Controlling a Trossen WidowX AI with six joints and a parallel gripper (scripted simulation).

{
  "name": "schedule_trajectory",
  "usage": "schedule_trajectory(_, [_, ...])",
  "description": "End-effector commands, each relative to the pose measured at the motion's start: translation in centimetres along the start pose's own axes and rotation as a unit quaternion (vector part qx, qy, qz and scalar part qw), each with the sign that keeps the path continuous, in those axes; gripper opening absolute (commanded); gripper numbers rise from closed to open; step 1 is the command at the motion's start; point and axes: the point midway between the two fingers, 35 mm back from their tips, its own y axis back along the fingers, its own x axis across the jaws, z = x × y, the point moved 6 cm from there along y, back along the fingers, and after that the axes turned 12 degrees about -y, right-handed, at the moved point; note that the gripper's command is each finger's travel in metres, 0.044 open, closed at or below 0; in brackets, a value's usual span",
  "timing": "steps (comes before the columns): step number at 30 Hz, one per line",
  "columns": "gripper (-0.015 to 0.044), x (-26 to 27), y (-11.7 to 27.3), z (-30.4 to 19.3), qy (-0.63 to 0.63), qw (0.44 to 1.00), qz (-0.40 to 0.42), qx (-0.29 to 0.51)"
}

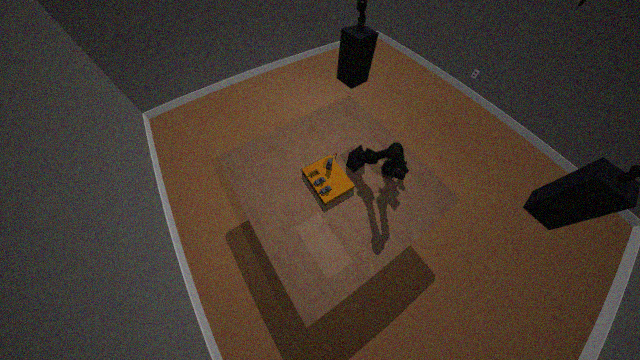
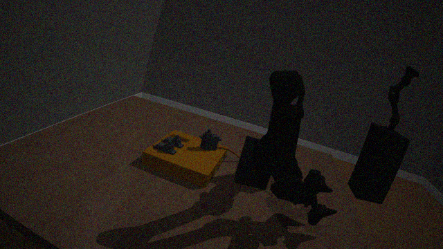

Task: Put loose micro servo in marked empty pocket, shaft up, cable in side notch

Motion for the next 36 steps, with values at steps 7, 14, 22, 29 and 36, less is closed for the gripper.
schedule_trajectory(7, [0.044, -3.3, 2.1, 0.4, 0.009, 0.996, -0.085, 0.024])
schedule_trajectory(14, [0.044, -5.3, 4.0, 0.5, 0.01, 0.989, -0.142, 0.04])
schedule_trajectory(22, [0.044, -7.2, 6.2, 0.7, 0.007, 0.978, -0.201, 0.055])
schedule_trajectory(29, [0.044, -8.7, 8.5, 1.0, 0.002, 0.965, -0.254, 0.068])
schedule_trajectory(36, [0.044, -10.0, 11.0, 1.4, 0.001, 0.946, -0.311, 0.087])
